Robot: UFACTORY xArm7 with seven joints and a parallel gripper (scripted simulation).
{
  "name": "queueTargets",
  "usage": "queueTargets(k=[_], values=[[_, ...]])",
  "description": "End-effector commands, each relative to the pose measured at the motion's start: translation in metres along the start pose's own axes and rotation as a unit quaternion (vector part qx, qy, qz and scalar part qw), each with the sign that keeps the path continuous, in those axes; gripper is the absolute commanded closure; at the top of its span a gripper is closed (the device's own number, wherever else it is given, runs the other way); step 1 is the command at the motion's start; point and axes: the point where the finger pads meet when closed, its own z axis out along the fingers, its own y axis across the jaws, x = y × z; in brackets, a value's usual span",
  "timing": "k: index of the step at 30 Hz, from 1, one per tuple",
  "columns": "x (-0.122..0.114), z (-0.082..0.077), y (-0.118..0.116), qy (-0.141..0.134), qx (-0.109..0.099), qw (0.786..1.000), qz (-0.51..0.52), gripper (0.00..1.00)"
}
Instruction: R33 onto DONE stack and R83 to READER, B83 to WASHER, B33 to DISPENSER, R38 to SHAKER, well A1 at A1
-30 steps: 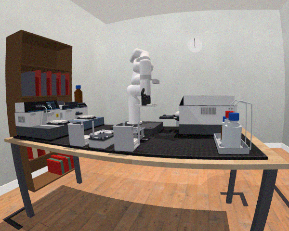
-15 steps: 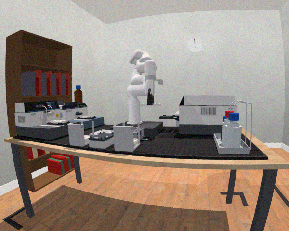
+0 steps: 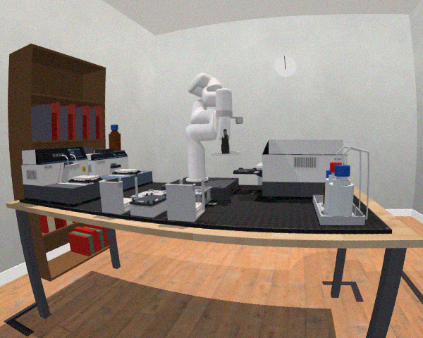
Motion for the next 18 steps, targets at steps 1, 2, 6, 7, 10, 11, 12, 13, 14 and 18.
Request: queueTargets(k=[1,2,6,7,10,11,12,13,14,18], values=[[0.012,-0.001,-0.008,0.001,-0.002,1.000,-0.026,1.00],[0.015,-0.001,-0.010,0.001,-0.002,1.000,-0.031,1.00],[0.022,-0.001,-0.014,0.001,-0.002,0.999,-0.049,1.00],[0.022,-0.001,-0.014,0.001,-0.002,0.999,-0.049,1.00],[0.022,-0.001,-0.014,0.001,-0.002,0.998,-0.066,1.00],[0.022,-0.001,-0.014,0.001,-0.002,0.997,-0.072,1.00],[0.022,-0.001,-0.014,0.001,-0.002,0.997,-0.078,1.00],[0.022,-0.001,-0.014,0.001,-0.002,0.996,-0.084,1.00],[0.022,-0.001,-0.014,0.001,-0.002,0.996,-0.090,1.00],[0.027,-0.001,-0.022,0.001,-0.002,0.994,-0.113,1.00]])
